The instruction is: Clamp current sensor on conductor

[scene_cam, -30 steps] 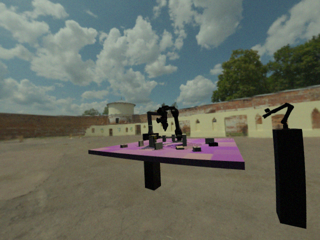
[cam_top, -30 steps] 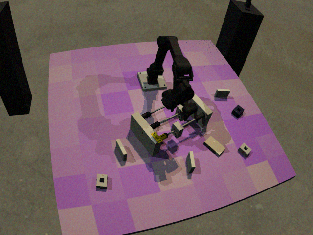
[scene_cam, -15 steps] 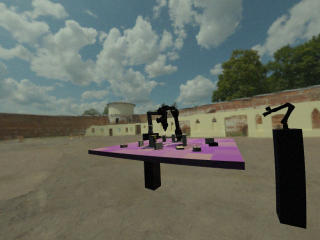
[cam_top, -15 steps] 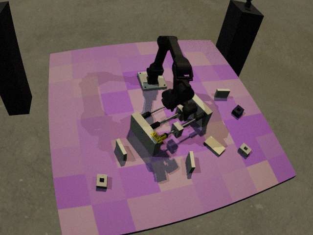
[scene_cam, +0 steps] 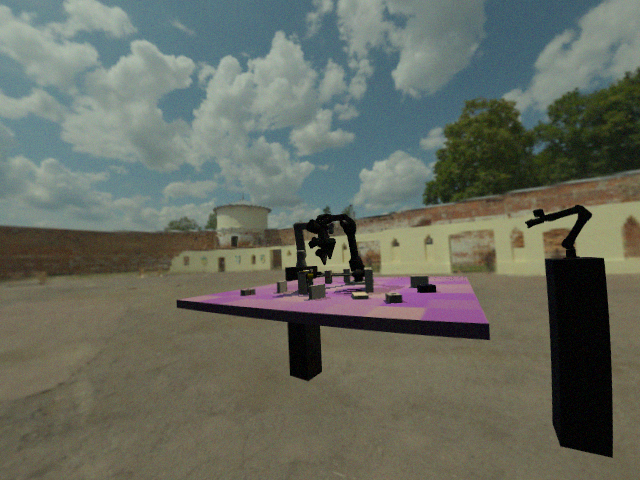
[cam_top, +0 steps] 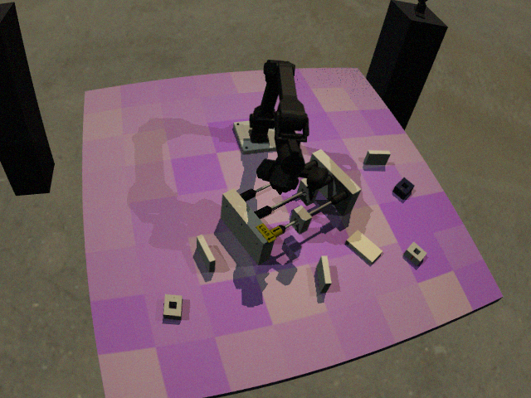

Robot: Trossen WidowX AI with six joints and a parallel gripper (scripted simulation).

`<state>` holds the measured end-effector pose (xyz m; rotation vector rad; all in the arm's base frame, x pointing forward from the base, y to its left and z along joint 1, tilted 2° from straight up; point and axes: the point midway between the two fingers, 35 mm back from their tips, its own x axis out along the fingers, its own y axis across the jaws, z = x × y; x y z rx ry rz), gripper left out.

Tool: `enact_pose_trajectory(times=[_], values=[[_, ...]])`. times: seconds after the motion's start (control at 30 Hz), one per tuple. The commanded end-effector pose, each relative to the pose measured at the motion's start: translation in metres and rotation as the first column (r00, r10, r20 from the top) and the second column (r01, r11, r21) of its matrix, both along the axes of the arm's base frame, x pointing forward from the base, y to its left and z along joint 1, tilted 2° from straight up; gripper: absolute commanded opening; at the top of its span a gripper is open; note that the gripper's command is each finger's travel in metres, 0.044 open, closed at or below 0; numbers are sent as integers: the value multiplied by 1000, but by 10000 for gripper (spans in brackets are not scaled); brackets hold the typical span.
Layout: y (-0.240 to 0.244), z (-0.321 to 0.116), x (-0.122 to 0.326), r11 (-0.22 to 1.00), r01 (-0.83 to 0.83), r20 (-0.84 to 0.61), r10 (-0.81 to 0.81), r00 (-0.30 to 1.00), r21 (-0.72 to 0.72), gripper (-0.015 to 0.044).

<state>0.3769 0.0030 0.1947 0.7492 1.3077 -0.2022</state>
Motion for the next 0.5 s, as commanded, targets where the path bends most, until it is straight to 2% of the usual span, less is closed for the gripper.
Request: enact_pose_trajectory(times=[0.0,0.27,0.47], values=[[-30,-10,-15,822,-568,281,557,781,-50,440],[-44,-9,-22,685,-709,426,699,574,-169,440],[-55,-7,-26,581,-757,508,769,388,-300,440]])
